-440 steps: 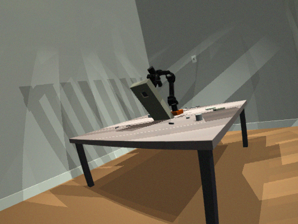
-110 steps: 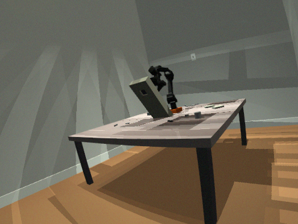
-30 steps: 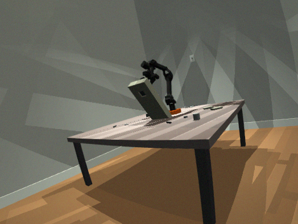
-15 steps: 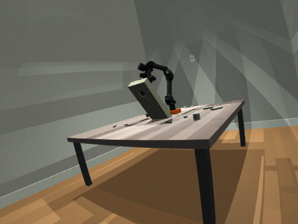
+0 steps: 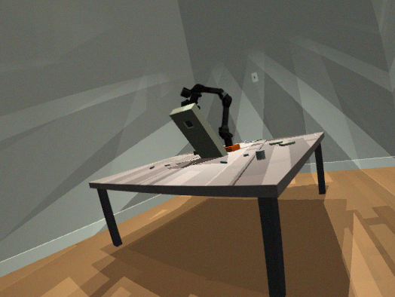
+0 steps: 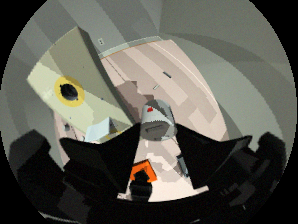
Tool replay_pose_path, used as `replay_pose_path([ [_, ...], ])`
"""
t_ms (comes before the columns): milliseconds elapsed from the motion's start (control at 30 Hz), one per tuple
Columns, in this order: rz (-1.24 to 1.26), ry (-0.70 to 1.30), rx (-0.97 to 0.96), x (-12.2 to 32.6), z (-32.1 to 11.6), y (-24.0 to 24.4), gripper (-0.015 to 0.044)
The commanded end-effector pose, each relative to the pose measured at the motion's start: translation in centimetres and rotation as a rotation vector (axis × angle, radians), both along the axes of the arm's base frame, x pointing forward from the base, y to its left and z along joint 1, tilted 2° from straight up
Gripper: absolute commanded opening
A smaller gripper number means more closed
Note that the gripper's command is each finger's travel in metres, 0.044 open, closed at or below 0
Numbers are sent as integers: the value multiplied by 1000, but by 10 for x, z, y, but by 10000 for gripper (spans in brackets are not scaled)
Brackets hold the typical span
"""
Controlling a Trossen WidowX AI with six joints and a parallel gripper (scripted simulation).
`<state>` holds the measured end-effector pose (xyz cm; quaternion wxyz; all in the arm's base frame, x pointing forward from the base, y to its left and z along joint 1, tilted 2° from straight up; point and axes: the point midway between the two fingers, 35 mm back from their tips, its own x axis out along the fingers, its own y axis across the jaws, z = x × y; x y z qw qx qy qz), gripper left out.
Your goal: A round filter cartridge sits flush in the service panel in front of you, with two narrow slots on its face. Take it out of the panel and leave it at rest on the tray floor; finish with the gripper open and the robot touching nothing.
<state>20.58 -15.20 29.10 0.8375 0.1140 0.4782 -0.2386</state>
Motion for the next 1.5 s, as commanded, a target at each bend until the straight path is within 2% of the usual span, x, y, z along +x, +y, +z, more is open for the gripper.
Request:
replay_pose_path([
  [0,-95,-10,-4,-12,-1,-14,0],
  [833,-702,-43,-16,-111,-18,-82,0],
  [1033,-741,-45,-17,-118,-20,-85,0],
  [1467,-941,-50,-18,-166,-60,-109,0],
])
